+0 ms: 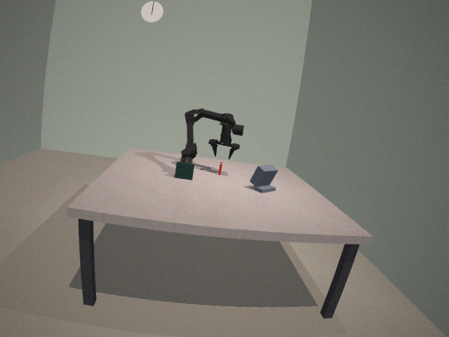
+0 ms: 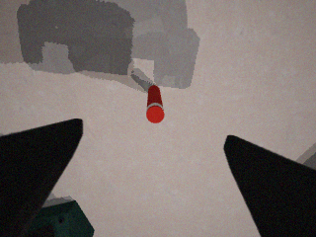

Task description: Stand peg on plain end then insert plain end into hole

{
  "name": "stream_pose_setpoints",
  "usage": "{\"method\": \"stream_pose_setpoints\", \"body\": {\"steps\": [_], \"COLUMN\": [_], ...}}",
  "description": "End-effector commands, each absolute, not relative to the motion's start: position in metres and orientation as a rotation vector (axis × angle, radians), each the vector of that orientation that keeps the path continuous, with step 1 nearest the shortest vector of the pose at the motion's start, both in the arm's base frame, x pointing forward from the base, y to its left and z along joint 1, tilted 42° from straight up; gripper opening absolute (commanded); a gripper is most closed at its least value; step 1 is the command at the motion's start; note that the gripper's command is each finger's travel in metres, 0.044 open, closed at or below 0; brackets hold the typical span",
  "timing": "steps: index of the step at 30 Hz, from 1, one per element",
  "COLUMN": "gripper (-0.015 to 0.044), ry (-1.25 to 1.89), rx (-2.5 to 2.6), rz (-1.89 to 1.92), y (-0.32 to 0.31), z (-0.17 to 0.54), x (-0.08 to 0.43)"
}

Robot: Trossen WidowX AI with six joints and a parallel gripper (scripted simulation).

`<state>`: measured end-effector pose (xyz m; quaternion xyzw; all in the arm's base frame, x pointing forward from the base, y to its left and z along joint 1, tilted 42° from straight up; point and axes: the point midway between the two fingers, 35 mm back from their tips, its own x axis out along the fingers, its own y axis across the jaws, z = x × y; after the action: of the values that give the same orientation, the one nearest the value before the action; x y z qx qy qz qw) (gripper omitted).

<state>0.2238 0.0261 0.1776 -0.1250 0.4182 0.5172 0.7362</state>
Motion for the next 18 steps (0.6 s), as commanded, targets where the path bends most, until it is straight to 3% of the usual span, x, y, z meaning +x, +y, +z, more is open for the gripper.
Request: {"method": "stream_pose_setpoints", "body": {"steps": [1, 18], "gripper": [0.044, 0.044], "ry": [0.862, 0.6], "rx": [-0.352, -0.702], "rz": [1.18, 1.365], "y": [0.0268, 0.0285], "z": [0.1775, 0.1756], "x": [0.2242, 0.2245]}}
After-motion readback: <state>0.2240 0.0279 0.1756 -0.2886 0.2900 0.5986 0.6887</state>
